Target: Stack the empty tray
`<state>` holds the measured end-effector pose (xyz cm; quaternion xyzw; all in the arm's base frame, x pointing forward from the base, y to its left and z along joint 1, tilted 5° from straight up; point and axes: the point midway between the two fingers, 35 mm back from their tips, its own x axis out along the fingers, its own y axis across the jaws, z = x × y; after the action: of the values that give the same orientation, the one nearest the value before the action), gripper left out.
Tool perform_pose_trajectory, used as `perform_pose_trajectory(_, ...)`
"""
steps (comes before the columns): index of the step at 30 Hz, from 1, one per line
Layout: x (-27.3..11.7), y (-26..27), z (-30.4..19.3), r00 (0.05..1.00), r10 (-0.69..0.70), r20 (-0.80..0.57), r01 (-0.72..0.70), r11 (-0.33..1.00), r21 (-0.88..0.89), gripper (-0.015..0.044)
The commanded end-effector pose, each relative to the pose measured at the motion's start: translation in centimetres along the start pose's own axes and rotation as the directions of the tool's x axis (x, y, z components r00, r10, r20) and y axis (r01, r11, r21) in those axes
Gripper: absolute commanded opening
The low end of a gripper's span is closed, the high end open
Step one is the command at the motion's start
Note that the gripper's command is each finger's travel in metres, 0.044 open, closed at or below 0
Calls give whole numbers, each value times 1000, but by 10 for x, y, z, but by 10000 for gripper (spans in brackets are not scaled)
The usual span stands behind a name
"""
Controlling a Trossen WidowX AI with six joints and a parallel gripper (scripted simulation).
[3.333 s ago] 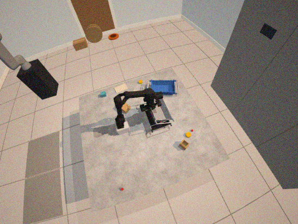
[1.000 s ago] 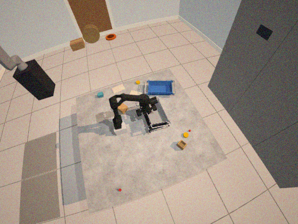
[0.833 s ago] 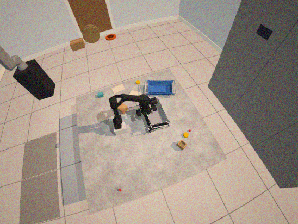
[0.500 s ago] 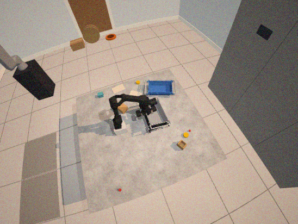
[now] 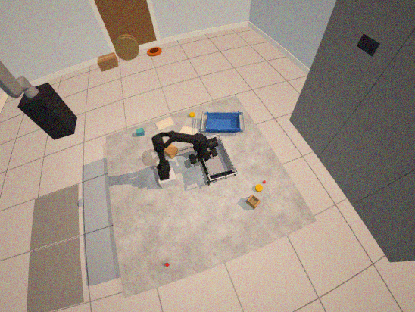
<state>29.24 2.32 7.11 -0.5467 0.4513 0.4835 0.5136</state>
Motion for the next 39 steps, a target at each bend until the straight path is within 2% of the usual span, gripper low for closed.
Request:
perform_pose_trajectory(1, 5, 4, 0, 1000, 16, 1, -16, 1000, 0, 0)
perform_pose_trajectory(39, 24, 8, 0, 1000, 17, 1, -17, 1000, 0, 0)
